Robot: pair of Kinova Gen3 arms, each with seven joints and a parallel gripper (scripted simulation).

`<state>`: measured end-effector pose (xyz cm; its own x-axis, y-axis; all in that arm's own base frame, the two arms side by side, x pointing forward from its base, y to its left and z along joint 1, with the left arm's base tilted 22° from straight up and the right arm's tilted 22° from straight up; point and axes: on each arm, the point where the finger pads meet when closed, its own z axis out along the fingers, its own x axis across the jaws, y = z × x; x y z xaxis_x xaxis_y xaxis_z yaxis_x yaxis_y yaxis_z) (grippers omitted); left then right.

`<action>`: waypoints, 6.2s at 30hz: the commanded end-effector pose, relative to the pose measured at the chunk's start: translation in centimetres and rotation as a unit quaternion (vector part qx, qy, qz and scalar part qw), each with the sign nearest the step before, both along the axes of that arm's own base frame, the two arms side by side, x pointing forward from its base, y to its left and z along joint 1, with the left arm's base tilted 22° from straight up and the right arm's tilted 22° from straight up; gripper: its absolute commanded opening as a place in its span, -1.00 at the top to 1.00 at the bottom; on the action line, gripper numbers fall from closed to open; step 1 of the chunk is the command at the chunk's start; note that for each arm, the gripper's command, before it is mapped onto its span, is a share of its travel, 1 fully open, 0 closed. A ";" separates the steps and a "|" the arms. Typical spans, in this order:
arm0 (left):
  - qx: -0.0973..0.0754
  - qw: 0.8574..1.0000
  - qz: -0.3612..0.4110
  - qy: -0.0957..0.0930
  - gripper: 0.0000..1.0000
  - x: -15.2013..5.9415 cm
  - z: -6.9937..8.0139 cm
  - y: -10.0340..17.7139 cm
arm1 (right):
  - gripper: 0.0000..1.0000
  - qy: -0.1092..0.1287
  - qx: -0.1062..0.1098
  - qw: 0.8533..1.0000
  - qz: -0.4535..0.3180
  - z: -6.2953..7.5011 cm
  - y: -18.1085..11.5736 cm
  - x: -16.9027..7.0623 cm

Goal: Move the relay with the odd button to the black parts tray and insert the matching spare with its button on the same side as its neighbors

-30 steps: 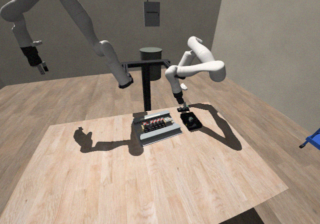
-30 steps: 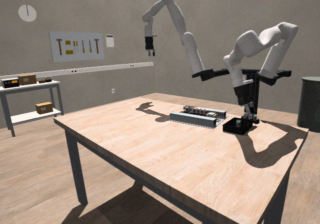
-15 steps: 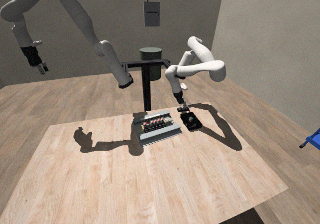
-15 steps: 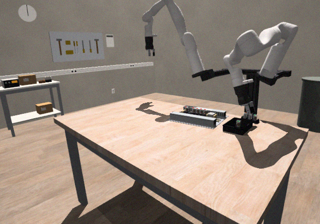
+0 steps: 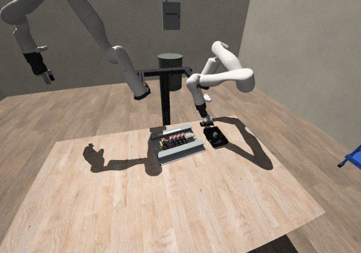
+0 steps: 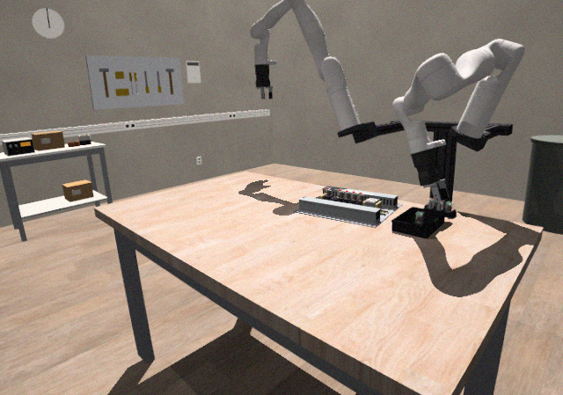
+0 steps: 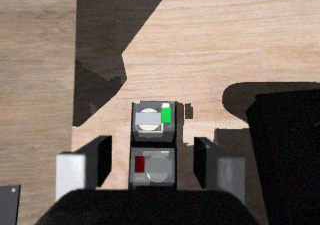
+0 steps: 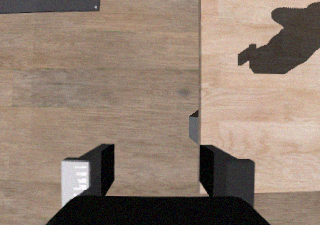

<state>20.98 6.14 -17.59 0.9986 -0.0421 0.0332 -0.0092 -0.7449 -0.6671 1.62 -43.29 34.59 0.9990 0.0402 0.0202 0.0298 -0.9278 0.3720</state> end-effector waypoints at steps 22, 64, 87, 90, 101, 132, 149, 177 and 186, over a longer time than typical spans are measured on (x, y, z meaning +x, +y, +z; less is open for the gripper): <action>0.000 1.000 0.000 0.000 -1.00 0.1 -1.0 0.4 | -1.00 0.000 -0.001 1.000 0.000 0.1 0.0 0.0; 0.000 1.000 0.000 0.000 1.00 0.2 -2.8 1.1 | -1.00 0.000 -0.001 1.000 0.000 0.1 0.0 0.0; 0.000 1.000 0.000 0.000 1.00 0.2 -2.8 1.1 | -1.00 0.000 -0.001 1.000 0.000 0.1 0.0 0.0; 0.000 1.000 0.000 0.000 1.00 0.2 -2.8 1.1 | -1.00 0.000 -0.001 1.000 0.000 0.1 0.0 0.0; 0.000 1.000 0.000 0.000 1.00 0.2 -2.8 1.1 | -1.00 0.000 -0.001 1.000 0.000 0.1 0.0 0.0; 0.000 1.000 0.000 0.000 1.00 0.2 -2.5 1.0 | -1.00 0.000 -0.001 1.000 0.000 0.1 0.0 0.0; 0.000 1.000 0.000 0.000 1.00 0.1 -0.6 0.2 | -1.00 0.000 -0.001 1.000 0.000 0.1 0.0 0.0; 0.000 1.000 0.000 0.000 1.00 -0.1 2.3 -0.9 | -1.00 0.000 -0.001 1.000 0.000 0.1 0.0 0.0; 0.000 1.000 0.000 0.000 1.00 -0.1 3.5 -1.4 | -1.00 0.000 -0.001 1.000 0.000 0.1 0.0 0.0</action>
<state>20.83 4.97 -14.64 0.9986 -0.0421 0.0331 -0.0093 -0.7449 -0.6671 1.62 -43.29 34.59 0.9990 0.0402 0.0202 0.0298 -0.9278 0.3720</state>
